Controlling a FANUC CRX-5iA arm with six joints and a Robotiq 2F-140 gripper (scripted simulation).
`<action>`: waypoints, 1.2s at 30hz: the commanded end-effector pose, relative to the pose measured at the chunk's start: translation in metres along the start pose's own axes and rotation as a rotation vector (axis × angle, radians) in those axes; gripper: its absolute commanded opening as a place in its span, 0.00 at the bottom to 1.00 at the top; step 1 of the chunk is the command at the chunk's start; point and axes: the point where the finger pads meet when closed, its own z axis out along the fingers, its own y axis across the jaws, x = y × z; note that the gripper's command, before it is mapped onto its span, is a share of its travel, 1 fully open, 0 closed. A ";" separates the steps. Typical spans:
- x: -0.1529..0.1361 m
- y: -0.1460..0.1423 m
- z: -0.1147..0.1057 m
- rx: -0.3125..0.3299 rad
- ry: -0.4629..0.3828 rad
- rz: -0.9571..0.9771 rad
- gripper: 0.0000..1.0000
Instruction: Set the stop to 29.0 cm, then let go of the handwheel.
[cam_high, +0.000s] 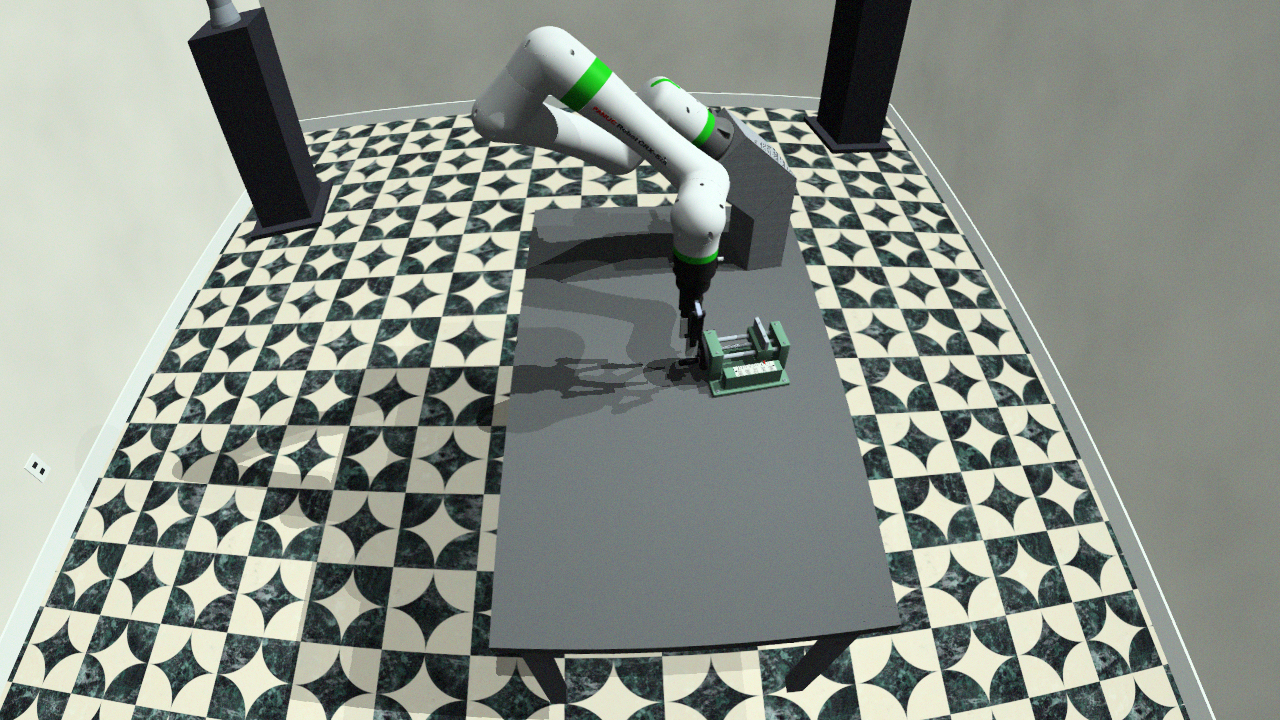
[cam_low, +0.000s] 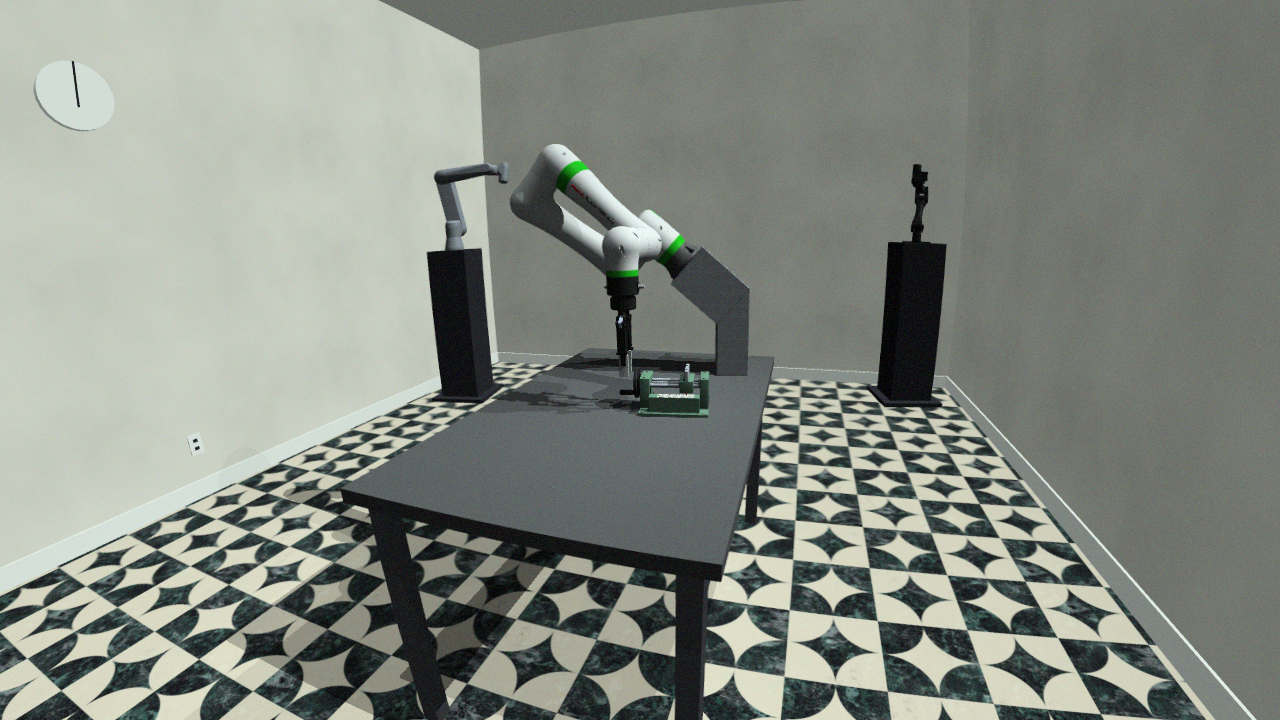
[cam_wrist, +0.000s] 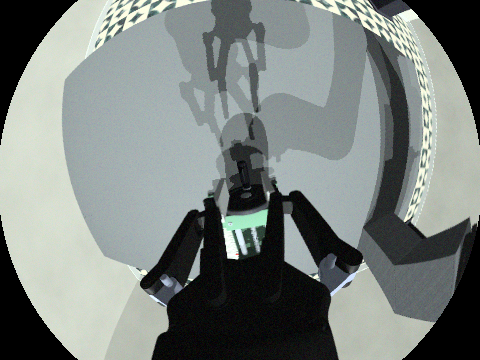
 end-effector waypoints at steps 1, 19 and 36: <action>0.001 -0.001 0.003 0.004 0.003 0.001 0.33; 0.001 -0.001 0.027 0.004 0.003 0.001 0.33; 0.001 -0.002 0.070 0.004 0.003 0.001 0.33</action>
